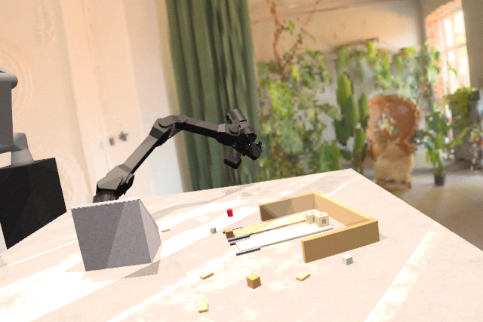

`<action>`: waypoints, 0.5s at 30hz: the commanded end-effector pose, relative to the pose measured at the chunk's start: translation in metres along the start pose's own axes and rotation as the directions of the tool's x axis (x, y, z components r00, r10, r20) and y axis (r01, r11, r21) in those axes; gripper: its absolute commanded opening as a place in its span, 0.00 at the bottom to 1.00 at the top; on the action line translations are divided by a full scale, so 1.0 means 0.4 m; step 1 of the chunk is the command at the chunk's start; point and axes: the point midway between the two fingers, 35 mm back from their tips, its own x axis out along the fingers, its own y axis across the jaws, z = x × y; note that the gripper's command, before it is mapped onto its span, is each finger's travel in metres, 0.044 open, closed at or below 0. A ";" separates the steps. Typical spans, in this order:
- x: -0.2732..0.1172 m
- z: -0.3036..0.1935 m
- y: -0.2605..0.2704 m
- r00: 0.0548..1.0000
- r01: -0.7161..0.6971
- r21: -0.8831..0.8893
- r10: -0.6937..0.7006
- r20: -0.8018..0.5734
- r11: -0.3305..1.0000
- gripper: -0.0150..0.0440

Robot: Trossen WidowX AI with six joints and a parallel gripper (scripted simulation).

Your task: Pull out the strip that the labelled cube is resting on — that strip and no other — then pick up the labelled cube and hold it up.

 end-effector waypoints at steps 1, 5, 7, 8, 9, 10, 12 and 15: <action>-0.006 0.004 -0.001 1.000 -0.004 -0.006 0.004 0.007 1.000 0.93; -0.137 0.085 -0.023 0.987 -0.055 -0.128 0.074 0.145 0.990 0.93; -0.220 0.125 -0.044 0.967 -0.066 -0.202 0.112 0.228 0.977 0.93; -0.262 0.143 -0.057 0.954 -0.065 -0.237 0.130 0.270 0.969 0.93; -0.304 0.159 -0.072 0.939 -0.059 -0.272 0.146 0.312 0.960 0.93; -0.346 0.173 -0.088 0.922 -0.050 -0.305 0.162 0.353 0.951 0.93; -0.431 0.196 -0.125 0.881 -0.021 -0.365 0.189 0.433 0.931 0.93; -0.554 0.218 -0.192 0.807 0.050 -0.436 0.221 0.547 0.899 0.93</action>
